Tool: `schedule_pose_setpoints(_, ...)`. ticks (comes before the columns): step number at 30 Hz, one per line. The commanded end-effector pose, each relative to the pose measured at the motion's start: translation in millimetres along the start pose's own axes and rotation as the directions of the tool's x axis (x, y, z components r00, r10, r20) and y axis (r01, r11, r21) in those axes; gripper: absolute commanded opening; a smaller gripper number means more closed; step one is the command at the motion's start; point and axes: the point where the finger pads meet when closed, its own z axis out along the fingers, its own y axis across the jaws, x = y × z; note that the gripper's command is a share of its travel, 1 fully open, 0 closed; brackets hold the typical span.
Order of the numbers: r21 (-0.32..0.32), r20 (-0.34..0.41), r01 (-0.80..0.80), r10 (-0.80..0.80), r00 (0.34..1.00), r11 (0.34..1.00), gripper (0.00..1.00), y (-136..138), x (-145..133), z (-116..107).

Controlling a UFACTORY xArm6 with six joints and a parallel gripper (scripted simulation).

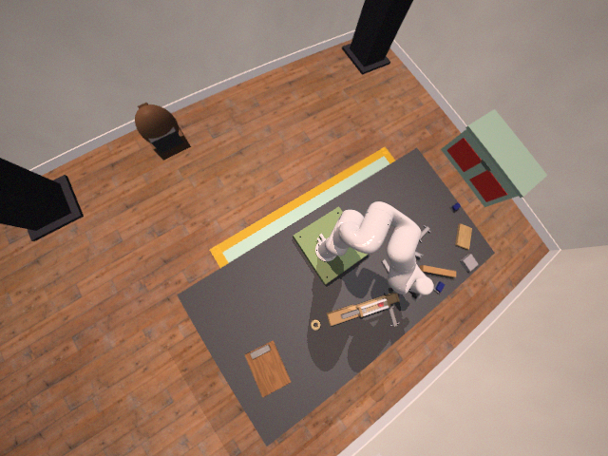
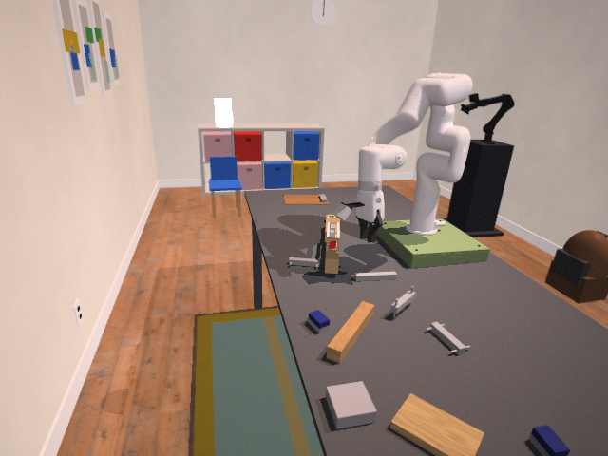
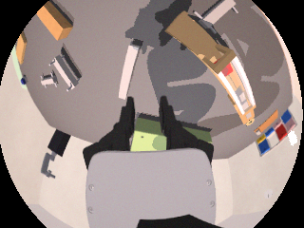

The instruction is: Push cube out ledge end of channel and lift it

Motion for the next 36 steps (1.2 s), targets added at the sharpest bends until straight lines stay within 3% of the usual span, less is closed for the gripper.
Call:
schedule_pose_setpoints(1,-0.099,-0.023,-0.256,0.255,0.967,0.962,0.38,-54.2,-4.4,7.2)
schedule_pose_setpoints(36,-0.114,-0.03,-0.307,0.306,0.952,0.945,0.38,-57.2,-5.6,7.6)
